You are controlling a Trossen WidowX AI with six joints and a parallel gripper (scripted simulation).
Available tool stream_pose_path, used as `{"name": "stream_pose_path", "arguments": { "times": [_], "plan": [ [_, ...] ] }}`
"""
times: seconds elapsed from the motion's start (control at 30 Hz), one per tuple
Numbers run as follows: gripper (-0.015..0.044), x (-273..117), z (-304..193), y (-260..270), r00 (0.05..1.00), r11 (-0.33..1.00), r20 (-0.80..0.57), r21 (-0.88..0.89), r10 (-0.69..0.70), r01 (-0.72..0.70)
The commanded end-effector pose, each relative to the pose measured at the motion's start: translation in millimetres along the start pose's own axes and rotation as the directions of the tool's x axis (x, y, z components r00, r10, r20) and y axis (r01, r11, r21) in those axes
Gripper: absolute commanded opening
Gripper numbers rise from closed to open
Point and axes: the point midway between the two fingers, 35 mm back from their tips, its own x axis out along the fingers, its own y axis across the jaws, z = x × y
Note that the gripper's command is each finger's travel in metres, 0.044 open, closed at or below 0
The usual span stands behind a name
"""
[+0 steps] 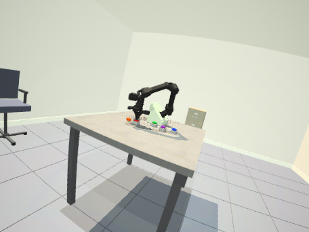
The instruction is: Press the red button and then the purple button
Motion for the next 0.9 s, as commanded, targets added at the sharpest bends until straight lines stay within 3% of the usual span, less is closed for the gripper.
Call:
{"name": "stream_pose_path", "arguments": {
  "times": [0.0,0.2,0.33,0.53,0.7,0.87],
  "plan": [
    [0.0020,0.6,0.1,0.4,1.000,1.000,0.003,0.005,0.004,-0.004],
    [0.0020,0.6,0.1,0.4,1.000,1.000,0.003,0.005,0.004,-0.004],
    [0.0020,-29.5,0.2,-0.1,1.000,1.000,0.002,0.005,0.002,-0.002],
    [0.0020,-34.6,0.3,-0.2,1.000,1.000,0.002,0.006,0.002,-0.002],
    [0.0020,-91.5,0.0,-0.9,1.000,1.000,0.001,0.007,-0.001,0.001],
    [0.0020,-94.1,-0.2,-0.7,1.000,1.000,0.001,0.007,0.000,0.000]
  ]
}}
